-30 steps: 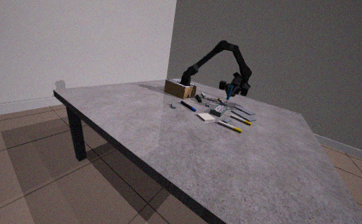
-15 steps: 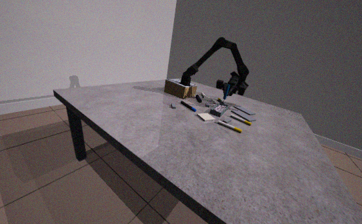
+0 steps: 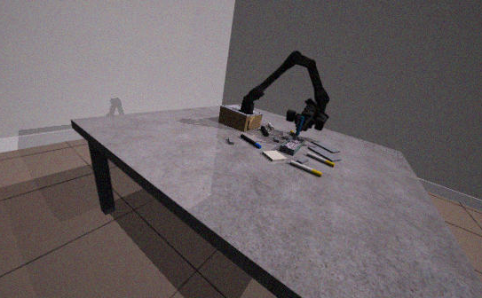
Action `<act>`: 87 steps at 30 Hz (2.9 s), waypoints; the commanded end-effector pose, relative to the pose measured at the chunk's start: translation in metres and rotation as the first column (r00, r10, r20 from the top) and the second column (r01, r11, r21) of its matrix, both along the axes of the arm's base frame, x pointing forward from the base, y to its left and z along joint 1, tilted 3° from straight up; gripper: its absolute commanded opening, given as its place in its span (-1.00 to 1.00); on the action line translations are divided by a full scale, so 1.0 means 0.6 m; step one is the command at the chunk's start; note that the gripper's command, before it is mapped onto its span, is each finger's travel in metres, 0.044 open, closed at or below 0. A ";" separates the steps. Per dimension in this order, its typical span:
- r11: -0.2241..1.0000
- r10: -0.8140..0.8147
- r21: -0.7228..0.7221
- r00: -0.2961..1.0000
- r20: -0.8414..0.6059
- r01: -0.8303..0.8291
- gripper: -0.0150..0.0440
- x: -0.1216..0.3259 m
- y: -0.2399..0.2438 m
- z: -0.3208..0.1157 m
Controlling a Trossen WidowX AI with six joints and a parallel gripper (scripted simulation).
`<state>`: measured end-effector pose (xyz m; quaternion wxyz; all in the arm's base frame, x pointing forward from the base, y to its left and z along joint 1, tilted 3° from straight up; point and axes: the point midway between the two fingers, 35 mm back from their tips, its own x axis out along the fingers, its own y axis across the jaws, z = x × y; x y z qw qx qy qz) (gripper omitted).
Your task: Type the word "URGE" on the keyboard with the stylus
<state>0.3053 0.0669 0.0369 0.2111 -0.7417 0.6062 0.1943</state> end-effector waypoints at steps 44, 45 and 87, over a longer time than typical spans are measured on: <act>1.000 0.006 -0.006 1.000 -0.002 -0.006 -0.22 0.003 0.000 -0.033; 1.000 0.006 -0.006 1.000 -0.002 -0.006 -0.22 0.003 0.000 -0.033; 1.000 0.006 -0.010 1.000 -0.002 -0.006 -0.49 -0.017 -0.085 0.019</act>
